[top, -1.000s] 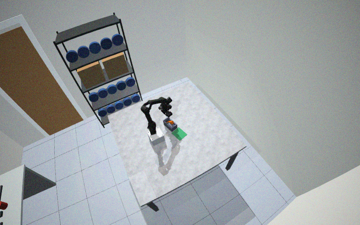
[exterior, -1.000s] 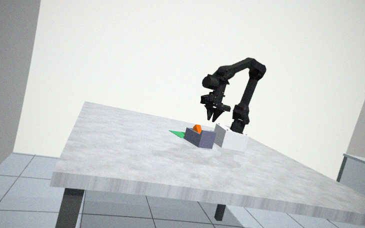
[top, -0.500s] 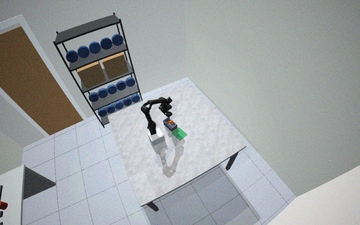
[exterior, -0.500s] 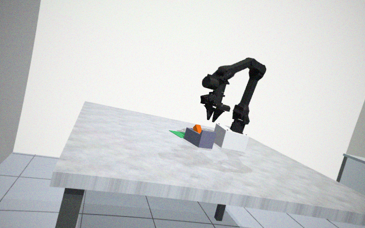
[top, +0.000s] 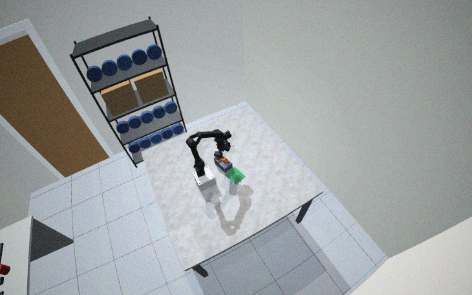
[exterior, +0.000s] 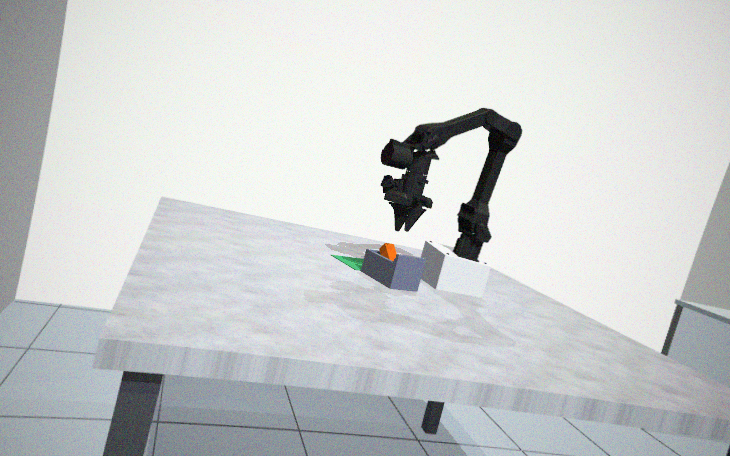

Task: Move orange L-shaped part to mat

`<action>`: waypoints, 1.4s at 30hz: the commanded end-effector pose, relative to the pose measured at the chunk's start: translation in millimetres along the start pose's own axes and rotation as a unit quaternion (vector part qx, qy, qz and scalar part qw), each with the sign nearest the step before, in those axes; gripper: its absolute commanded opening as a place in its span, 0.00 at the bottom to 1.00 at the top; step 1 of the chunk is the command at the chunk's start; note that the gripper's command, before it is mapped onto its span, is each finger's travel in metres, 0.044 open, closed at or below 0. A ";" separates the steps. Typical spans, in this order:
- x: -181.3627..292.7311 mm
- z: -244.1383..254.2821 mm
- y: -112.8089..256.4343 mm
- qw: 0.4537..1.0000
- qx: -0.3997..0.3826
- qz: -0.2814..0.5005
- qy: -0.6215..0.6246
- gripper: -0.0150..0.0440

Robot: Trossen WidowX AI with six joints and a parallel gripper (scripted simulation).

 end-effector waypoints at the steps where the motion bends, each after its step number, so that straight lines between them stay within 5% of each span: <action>1: -25.8 -4.8 3.3 0.967 0.000 -0.005 -0.255 0.73; 42: -26.6 -4.3 -64.3 0.967 0.000 -0.004 -0.255 0.73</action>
Point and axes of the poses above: the point midway between the two fingers, 35 mm back from their tips, its own y axis back along the fingers, its own z axis across the jaws, x = y × z, the point moved 9 cm from there along y, back along the fingers, and after that the axes turned 14 degrees about -y, right-handed, at the moved point
